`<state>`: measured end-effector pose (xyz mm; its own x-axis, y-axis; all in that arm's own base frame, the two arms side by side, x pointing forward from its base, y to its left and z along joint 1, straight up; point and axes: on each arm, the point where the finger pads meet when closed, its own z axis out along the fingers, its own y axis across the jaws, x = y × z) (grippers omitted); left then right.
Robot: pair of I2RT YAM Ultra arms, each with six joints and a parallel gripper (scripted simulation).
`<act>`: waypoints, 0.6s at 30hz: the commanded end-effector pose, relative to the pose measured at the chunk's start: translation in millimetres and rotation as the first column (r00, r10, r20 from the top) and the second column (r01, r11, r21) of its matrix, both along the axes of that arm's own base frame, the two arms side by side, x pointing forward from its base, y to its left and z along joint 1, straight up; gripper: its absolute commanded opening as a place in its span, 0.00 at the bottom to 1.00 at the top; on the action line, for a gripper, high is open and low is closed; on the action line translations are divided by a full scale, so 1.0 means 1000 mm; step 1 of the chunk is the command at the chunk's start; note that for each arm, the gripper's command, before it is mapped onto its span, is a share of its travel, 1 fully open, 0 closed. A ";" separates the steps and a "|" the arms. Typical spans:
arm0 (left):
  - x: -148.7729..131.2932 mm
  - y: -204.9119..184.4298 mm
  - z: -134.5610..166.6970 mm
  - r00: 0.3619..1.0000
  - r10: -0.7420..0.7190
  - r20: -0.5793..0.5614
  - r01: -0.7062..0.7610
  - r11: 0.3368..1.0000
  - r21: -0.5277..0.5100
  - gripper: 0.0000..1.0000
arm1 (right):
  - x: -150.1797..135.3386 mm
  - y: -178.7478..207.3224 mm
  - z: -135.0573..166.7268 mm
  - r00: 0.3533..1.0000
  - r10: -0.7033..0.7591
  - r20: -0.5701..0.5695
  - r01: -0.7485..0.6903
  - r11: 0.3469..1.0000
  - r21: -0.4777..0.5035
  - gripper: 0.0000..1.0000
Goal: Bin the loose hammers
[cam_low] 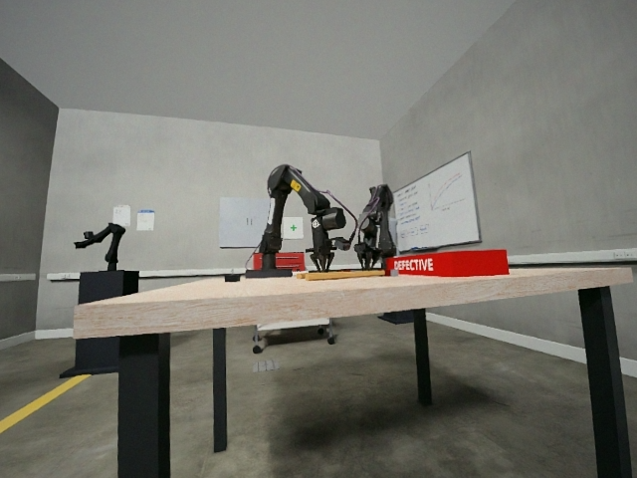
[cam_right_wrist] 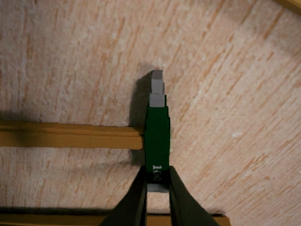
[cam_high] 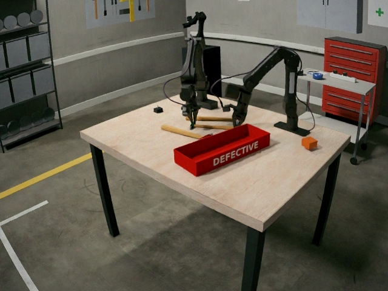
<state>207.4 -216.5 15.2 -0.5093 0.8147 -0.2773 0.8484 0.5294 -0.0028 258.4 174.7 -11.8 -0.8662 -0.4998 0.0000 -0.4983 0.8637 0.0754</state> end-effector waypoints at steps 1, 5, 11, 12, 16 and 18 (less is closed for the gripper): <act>0.003 -0.001 0.008 1.000 -0.012 0.013 0.012 1.000 0.001 0.17 | 0.003 0.002 0.004 1.000 0.001 0.011 -0.001 1.000 0.010 0.08; 0.003 -0.001 0.008 1.000 -0.012 0.013 0.012 1.000 0.001 0.17 | 0.006 0.005 0.011 1.000 0.000 0.022 0.000 1.000 0.025 0.36; 0.000 0.002 0.003 1.000 -0.005 -0.001 0.005 1.000 0.012 0.17 | 0.013 0.005 0.020 0.999 -0.010 0.043 0.008 0.999 0.036 0.37; 0.000 0.002 0.003 1.000 -0.005 -0.001 0.005 1.000 0.012 0.17 | 0.014 0.006 0.022 0.999 -0.011 0.047 0.009 0.999 0.038 0.37; 0.000 0.002 0.003 1.000 -0.005 -0.001 0.005 1.000 0.012 0.17 | 0.015 0.007 0.025 0.998 -0.012 0.054 0.010 0.999 0.043 0.37; 0.000 0.002 0.003 1.000 -0.005 -0.001 0.005 1.000 0.012 0.17 | 0.015 0.007 0.027 0.999 -0.007 0.052 0.005 0.999 0.047 0.37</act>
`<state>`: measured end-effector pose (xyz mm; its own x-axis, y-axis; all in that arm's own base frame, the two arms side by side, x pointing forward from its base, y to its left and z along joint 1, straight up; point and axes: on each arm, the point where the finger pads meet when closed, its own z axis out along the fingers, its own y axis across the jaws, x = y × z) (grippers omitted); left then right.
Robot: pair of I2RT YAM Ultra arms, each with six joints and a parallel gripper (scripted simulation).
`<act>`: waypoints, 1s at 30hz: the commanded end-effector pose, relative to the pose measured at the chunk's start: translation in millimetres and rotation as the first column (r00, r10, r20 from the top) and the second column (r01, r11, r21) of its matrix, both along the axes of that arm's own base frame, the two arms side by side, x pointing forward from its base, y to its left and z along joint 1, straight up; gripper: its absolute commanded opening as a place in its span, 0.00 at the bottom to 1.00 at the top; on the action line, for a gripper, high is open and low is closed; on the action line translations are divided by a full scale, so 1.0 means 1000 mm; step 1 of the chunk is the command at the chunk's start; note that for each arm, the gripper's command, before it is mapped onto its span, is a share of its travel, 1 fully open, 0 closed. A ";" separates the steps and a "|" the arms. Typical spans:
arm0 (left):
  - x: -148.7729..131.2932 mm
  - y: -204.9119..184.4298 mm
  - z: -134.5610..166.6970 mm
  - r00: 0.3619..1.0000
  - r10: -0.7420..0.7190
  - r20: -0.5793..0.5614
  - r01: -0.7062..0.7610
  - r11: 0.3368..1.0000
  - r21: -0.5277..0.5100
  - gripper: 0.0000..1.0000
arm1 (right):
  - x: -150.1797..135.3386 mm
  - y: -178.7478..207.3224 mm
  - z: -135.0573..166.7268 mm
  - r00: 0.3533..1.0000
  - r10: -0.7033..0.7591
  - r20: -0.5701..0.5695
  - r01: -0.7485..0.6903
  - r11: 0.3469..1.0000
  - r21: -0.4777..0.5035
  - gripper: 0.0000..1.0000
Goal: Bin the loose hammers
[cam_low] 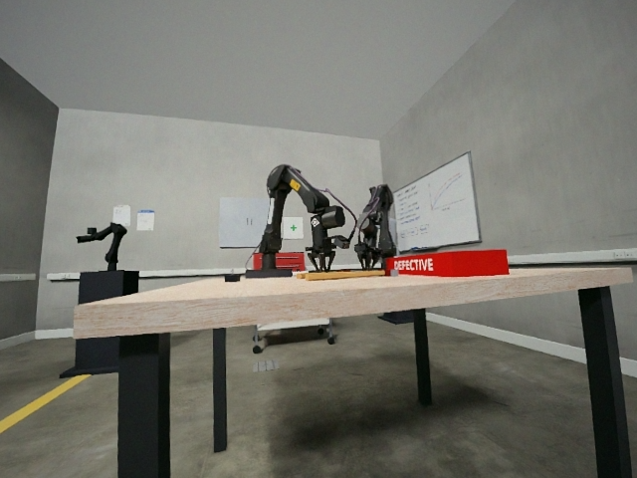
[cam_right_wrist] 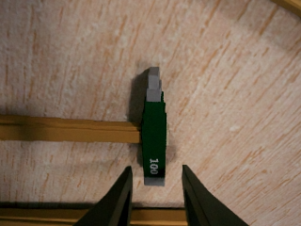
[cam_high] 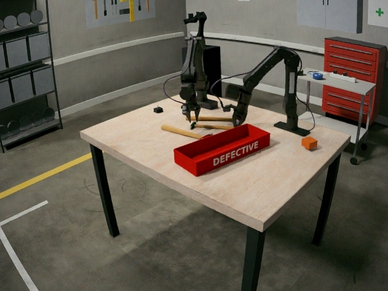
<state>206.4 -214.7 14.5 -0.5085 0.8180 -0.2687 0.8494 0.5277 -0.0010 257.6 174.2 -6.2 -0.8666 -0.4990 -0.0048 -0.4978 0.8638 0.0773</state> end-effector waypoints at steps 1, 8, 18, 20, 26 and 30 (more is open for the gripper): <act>0.001 0.001 0.003 1.000 -0.003 0.002 0.003 1.000 0.003 0.17 | 0.016 0.007 0.024 0.999 -0.004 0.049 0.002 0.999 0.044 0.37; 0.001 0.001 0.003 1.000 -0.003 0.002 0.003 1.000 0.003 0.17 | 0.015 0.005 0.042 0.999 -0.004 0.048 0.001 0.999 0.044 0.71; 0.001 0.001 0.003 1.000 -0.003 0.002 0.003 1.000 0.003 0.17 | 0.010 0.000 0.068 0.999 0.006 0.032 -0.006 1.000 0.020 1.00; 0.001 0.001 0.003 1.000 -0.003 0.002 0.003 1.000 0.003 0.17 | 0.007 -0.002 0.059 1.000 0.006 0.012 -0.006 1.000 0.003 1.00; 0.001 0.001 0.003 1.000 -0.003 0.002 0.003 1.000 0.003 0.17 | 0.010 0.002 0.062 0.999 0.033 0.024 -0.033 0.999 0.030 1.00; 0.001 0.001 0.003 1.000 -0.003 0.002 0.003 1.000 0.003 0.17 | 0.012 0.004 0.059 0.984 0.167 0.059 -0.171 0.983 0.070 1.00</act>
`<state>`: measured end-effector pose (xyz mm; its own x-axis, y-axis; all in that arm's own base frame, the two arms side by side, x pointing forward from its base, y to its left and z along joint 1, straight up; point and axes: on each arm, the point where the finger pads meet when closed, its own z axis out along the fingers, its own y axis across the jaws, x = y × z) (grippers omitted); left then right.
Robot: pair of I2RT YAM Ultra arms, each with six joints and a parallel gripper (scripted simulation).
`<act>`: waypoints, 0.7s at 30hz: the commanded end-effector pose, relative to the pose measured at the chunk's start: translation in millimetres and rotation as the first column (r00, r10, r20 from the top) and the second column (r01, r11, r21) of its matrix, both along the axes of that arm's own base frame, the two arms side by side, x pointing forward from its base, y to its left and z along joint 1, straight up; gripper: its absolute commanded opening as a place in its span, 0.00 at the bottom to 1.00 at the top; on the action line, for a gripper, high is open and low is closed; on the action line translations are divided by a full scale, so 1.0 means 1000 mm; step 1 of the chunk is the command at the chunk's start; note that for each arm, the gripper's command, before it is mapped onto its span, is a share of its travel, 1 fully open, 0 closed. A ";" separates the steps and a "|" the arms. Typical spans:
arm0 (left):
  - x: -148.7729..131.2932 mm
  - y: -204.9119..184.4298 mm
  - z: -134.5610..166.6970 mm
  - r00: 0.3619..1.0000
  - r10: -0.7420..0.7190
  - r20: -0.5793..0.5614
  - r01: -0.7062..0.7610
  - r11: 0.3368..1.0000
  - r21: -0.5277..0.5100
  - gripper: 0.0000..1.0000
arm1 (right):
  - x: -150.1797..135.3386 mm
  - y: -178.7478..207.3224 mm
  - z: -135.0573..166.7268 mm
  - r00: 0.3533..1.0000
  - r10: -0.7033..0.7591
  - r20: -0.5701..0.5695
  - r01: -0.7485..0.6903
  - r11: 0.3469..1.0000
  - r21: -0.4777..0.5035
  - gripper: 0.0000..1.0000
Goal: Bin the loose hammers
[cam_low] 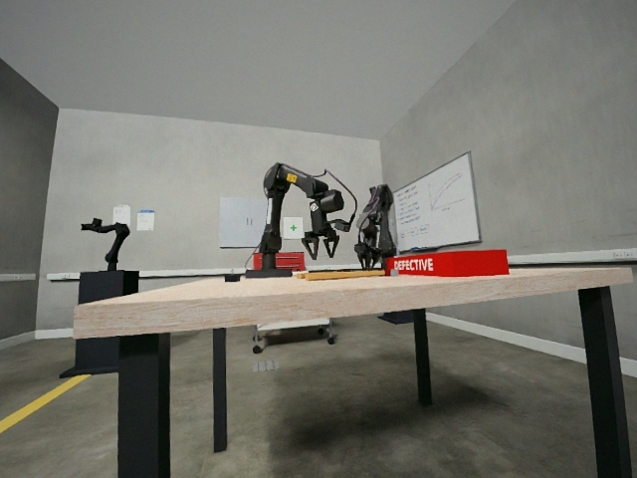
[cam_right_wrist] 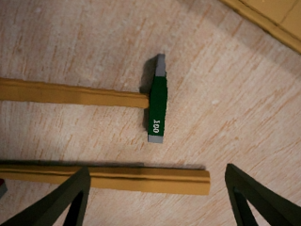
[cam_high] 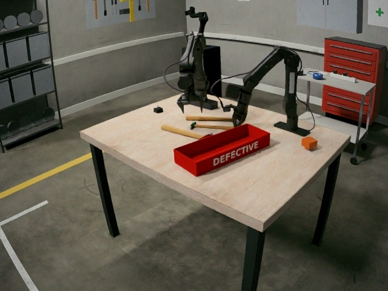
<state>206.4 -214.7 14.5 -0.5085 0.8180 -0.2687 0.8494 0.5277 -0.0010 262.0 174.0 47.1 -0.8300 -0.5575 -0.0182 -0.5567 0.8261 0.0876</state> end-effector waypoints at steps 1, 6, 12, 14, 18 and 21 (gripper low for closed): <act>0.001 0.001 0.003 1.000 -0.003 0.002 0.003 1.000 0.003 0.17 | 0.008 0.004 0.006 0.994 0.099 0.049 -0.101 0.993 0.058 1.00; 0.001 0.001 0.003 1.000 -0.003 0.002 0.003 1.000 0.003 0.17 | 0.012 0.004 0.004 0.952 0.289 0.099 -0.299 0.948 0.109 1.00; 0.001 0.001 0.003 1.000 -0.003 0.002 0.003 1.000 0.003 0.17 | 0.016 0.000 -0.003 0.858 0.489 0.158 -0.511 0.845 0.155 1.00; 0.001 0.001 0.003 1.000 -0.003 0.002 0.003 1.000 0.003 0.17 | 0.017 -0.001 -0.004 0.820 0.543 0.182 -0.569 0.805 0.165 1.00; 0.001 0.001 0.003 1.000 -0.003 0.002 0.003 1.000 0.003 0.17 | 0.022 -0.001 -0.006 0.754 0.620 0.217 -0.655 0.734 0.179 1.00; 0.001 0.001 0.003 1.000 -0.003 0.002 0.003 1.000 0.003 0.17 | 0.022 -0.001 -0.004 0.702 0.671 0.237 -0.711 0.677 0.188 1.00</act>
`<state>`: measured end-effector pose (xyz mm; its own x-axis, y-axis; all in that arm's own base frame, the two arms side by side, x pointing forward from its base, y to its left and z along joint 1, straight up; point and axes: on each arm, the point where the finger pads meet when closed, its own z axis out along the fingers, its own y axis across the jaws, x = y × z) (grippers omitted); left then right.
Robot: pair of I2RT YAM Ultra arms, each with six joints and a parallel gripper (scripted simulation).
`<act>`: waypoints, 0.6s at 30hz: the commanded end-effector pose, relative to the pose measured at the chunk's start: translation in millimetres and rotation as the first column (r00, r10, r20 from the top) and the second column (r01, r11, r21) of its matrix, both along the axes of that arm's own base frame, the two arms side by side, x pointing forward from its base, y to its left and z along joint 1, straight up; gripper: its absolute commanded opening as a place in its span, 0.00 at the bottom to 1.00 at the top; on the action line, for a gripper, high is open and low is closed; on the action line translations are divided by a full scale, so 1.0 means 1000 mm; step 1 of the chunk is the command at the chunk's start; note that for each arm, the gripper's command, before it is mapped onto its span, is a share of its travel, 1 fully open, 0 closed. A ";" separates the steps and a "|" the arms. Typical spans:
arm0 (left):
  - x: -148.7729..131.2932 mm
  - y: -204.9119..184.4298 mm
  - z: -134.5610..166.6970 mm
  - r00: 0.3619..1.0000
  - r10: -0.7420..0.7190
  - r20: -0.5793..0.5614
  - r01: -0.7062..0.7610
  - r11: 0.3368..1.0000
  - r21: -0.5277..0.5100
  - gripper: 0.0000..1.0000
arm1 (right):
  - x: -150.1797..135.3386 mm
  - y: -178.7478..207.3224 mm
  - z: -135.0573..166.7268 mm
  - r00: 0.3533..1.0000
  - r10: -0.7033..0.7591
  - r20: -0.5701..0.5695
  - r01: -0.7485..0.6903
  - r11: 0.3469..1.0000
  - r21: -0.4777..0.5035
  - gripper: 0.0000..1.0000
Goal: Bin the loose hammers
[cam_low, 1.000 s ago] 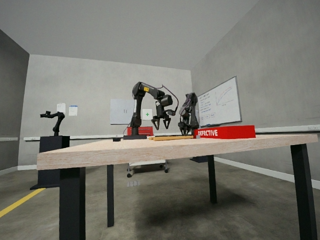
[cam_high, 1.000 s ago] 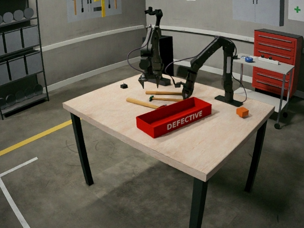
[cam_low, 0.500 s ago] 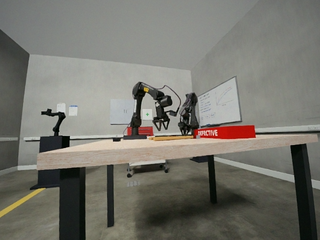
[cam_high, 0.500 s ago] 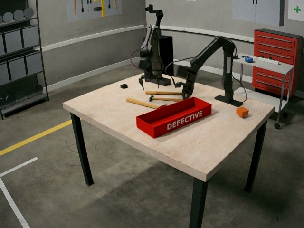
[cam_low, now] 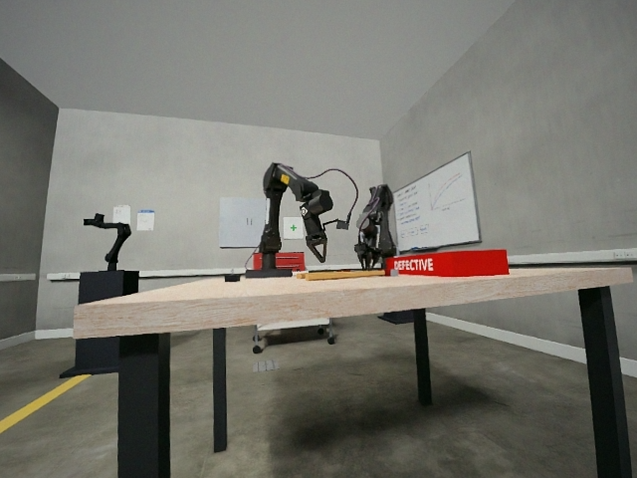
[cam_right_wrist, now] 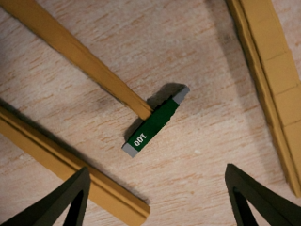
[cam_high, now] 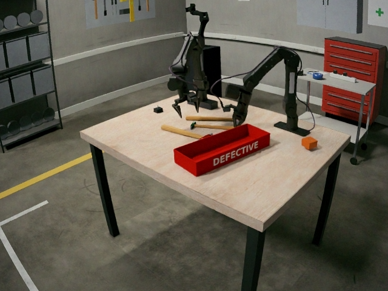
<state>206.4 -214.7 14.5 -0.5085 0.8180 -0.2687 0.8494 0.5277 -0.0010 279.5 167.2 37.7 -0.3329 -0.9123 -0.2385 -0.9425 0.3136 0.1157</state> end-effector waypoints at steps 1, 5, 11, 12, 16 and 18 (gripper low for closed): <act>0.001 0.001 0.003 1.000 -0.003 0.002 0.003 1.000 0.003 0.17 | 0.003 0.004 0.004 0.982 0.187 0.035 -0.189 0.978 0.086 1.00; 0.001 0.001 0.003 1.000 -0.003 0.002 0.003 1.000 0.003 0.17 | 0.006 0.001 0.001 0.942 0.327 0.070 -0.333 0.934 0.127 1.00; 0.001 0.001 0.003 1.000 -0.003 0.002 0.003 1.000 0.003 0.17 | 0.011 -0.002 -0.003 0.850 0.510 0.133 -0.527 0.832 0.175 1.00; 0.001 0.001 0.003 1.000 -0.003 0.002 0.003 1.000 0.003 0.17 | 0.011 -0.003 -0.003 0.832 0.536 0.142 -0.554 0.812 0.181 1.00; 0.001 0.001 0.003 1.000 -0.003 0.002 0.003 1.000 0.003 0.17 | 0.012 -0.004 -0.004 0.786 0.595 0.169 -0.618 0.761 0.195 1.00; 0.001 0.001 0.003 1.000 -0.003 0.002 0.003 1.000 0.003 0.17 | 0.014 -0.005 -0.006 0.743 0.641 0.191 -0.669 0.714 0.204 1.00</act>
